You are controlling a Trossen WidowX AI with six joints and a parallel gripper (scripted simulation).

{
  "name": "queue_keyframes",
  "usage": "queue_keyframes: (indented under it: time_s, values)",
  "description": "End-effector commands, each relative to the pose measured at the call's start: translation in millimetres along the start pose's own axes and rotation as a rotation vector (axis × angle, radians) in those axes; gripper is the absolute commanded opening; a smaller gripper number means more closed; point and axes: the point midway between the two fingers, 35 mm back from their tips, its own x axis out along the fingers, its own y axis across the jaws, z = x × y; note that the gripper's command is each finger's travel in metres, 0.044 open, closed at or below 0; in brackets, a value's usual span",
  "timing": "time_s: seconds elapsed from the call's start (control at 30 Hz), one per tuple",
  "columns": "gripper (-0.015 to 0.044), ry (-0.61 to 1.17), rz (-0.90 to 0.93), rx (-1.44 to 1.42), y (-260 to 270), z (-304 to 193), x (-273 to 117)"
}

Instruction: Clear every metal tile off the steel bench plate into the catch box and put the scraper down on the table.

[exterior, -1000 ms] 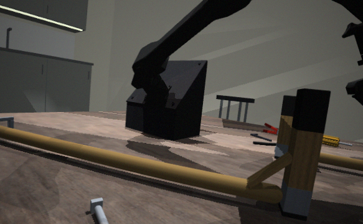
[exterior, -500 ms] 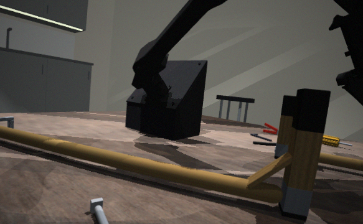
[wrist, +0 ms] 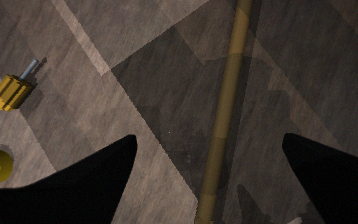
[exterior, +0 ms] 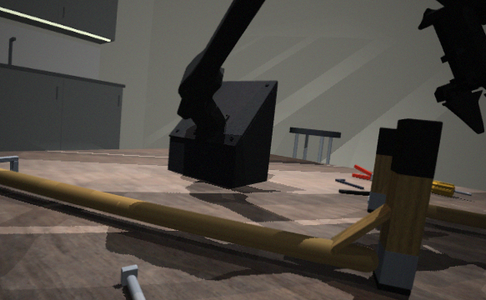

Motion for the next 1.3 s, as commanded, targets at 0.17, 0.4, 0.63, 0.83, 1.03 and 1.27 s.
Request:
queue_keyframes:
  time_s: [0.17, 0.4, 0.63, 0.83, 1.03, 1.27]
  values:
    - [0.044, -0.022, -0.012, 0.041, 0.5, -11.8, -20.4]
    - [0.044, -0.037, -0.015, 0.067, 3.5, -22.2, -33.5]
    - [0.044, -0.052, -0.017, 0.093, 6.5, -33.6, -45.9]
    - [0.044, -0.066, -0.018, 0.114, 9.0, -44.3, -55.9]
    - [0.044, -0.078, -0.028, 0.124, 10.2, -56.5, -66.0]
    - [0.044, -0.093, -0.041, 0.133, 11.4, -71.7, -76.9]
